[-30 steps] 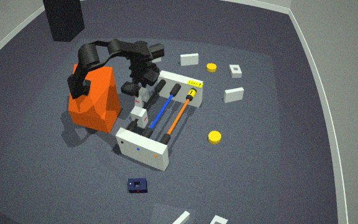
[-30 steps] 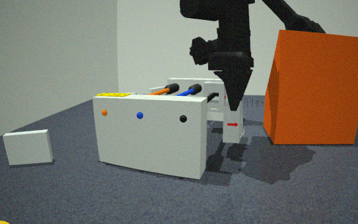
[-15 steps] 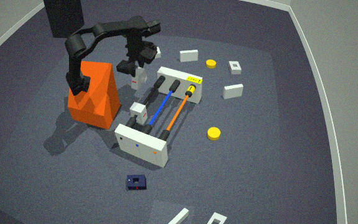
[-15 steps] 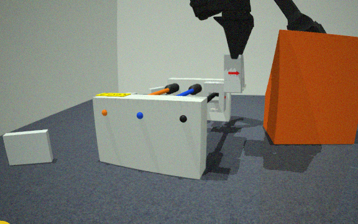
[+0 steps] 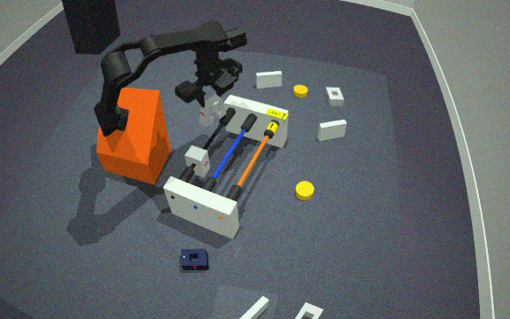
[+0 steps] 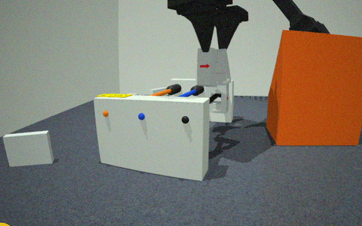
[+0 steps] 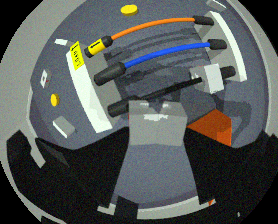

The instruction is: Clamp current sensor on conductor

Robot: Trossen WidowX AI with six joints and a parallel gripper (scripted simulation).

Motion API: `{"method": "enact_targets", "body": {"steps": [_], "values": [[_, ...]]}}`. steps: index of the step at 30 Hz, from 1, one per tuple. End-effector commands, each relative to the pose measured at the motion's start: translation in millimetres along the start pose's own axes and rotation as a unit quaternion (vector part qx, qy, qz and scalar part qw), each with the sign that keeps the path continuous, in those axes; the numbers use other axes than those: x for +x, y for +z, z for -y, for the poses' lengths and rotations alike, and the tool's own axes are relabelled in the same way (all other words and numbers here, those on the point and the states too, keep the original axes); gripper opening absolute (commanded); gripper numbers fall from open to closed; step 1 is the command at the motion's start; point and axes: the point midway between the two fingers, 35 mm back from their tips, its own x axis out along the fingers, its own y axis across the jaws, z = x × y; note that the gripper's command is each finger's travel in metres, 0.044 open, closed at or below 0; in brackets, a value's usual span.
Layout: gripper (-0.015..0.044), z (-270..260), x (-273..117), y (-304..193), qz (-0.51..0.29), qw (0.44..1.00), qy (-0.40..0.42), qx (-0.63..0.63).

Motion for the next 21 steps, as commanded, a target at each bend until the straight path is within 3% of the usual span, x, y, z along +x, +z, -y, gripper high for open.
{"method": "enact_targets", "body": {"steps": [1,21], "values": [[0.0000,-10.0,-1.9,14.8,0.003,0.998,0.002,0.059],[0.0000,-36.7,1.8,94.7,0.004,0.929,0.004,0.370]]}}
